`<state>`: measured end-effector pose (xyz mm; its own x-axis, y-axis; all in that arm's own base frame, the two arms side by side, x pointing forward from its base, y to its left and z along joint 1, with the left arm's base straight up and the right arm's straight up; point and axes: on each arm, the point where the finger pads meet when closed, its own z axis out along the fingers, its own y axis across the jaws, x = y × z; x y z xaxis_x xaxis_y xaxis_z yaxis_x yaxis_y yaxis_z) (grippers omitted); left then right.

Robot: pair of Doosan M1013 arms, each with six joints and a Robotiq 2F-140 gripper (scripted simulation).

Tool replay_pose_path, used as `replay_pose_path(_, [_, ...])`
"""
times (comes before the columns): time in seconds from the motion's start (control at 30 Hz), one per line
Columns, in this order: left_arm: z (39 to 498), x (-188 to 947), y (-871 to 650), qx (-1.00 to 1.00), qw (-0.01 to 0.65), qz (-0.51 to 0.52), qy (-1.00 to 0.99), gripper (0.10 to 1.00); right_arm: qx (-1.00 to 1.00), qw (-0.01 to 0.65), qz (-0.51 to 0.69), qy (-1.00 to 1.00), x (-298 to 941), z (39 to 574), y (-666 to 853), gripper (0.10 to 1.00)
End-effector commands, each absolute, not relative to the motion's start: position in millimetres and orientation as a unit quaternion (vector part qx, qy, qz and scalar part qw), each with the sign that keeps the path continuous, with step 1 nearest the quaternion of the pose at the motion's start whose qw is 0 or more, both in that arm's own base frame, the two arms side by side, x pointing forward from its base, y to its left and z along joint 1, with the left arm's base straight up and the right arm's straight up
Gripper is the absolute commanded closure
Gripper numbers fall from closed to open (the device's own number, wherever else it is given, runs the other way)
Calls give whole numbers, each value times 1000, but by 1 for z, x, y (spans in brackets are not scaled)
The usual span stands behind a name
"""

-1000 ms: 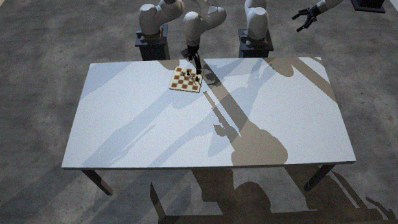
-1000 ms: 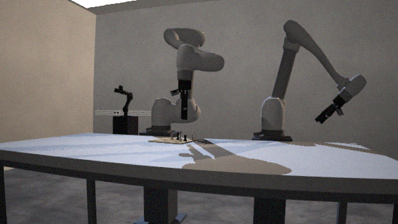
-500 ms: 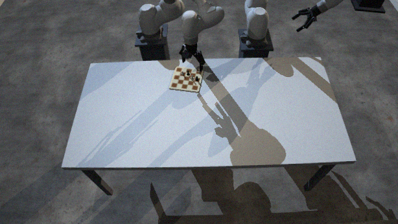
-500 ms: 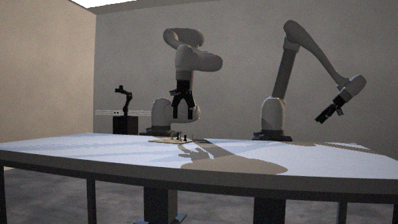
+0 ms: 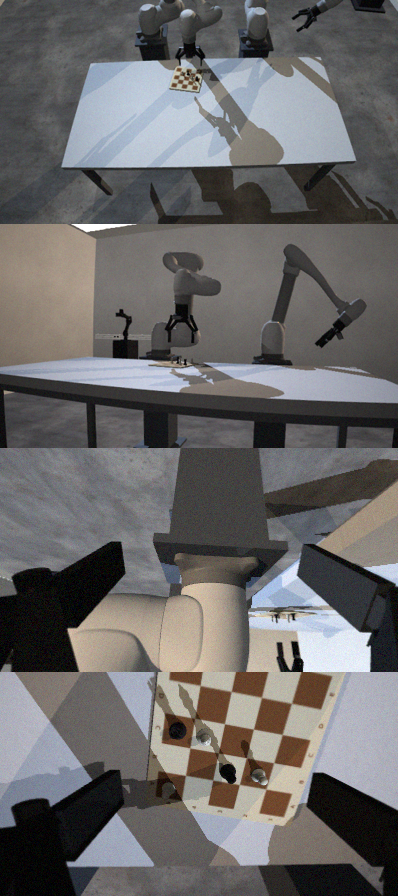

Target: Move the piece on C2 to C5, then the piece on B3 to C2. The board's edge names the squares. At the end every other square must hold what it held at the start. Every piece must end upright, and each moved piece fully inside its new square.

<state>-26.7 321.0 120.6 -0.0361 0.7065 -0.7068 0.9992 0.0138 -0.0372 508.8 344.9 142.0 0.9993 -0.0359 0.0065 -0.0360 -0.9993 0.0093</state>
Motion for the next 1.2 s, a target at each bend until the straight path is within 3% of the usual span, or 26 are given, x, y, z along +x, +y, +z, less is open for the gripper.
replay_pose_path(0.0, [121, -27, 321, 644, 260, -281, 663, 98, 998, 0, 1, 65, 506, 143, 342, 98])
replay_pose_path(0.77, [121, -27, 321, 644, 260, -281, 663, 98, 869, 0, 1, 494, 488, 143, 322, 98])
replay_pose_path(1.13, [121, -27, 321, 644, 260, -281, 663, 98, 843, 0, 1, 539, 486, 143, 320, 98])
replay_pose_path(1.17, [121, -27, 321, 644, 260, -281, 663, 98, 843, 0, 1, 539, 486, 143, 320, 799])
